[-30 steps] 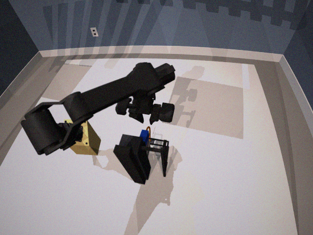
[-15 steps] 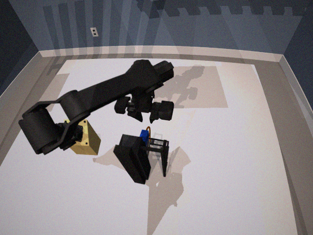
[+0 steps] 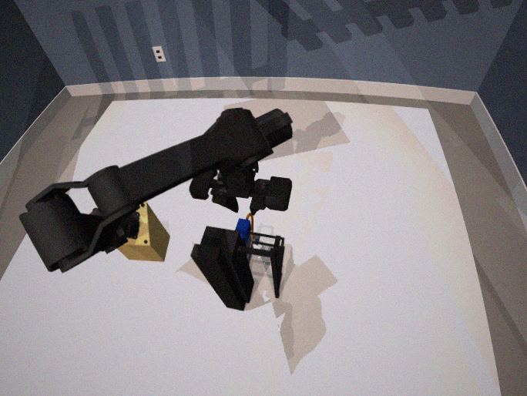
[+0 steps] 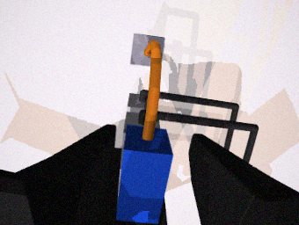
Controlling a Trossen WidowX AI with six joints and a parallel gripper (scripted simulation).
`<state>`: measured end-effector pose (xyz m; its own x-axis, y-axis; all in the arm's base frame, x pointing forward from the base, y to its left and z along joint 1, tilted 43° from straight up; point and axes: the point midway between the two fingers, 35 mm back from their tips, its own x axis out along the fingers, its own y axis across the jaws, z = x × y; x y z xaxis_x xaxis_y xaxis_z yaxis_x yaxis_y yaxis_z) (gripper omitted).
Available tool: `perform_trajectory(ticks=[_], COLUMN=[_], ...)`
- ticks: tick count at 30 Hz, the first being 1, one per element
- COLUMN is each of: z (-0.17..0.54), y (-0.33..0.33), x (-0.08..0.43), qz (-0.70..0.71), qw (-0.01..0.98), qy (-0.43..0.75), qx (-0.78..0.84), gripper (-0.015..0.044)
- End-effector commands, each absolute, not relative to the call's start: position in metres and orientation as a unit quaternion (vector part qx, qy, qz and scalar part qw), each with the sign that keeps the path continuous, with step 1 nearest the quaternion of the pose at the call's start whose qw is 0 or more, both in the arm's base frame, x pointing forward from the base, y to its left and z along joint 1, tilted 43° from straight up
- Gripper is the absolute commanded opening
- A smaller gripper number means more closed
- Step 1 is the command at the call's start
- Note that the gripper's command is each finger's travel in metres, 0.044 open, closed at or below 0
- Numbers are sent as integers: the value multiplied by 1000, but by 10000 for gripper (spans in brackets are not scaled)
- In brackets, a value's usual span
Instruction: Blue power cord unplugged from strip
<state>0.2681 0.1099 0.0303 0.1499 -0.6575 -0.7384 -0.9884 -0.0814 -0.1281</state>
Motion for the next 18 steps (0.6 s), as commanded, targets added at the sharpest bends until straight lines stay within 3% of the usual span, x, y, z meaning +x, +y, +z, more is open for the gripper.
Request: perform_trajectory(ticks=[1,18], z=[36,46], y=[104,88], x=[267,266], qz=[259,258], qw=[316,316], qy=[598,598], qx=[-690,-690], gripper=[160,160])
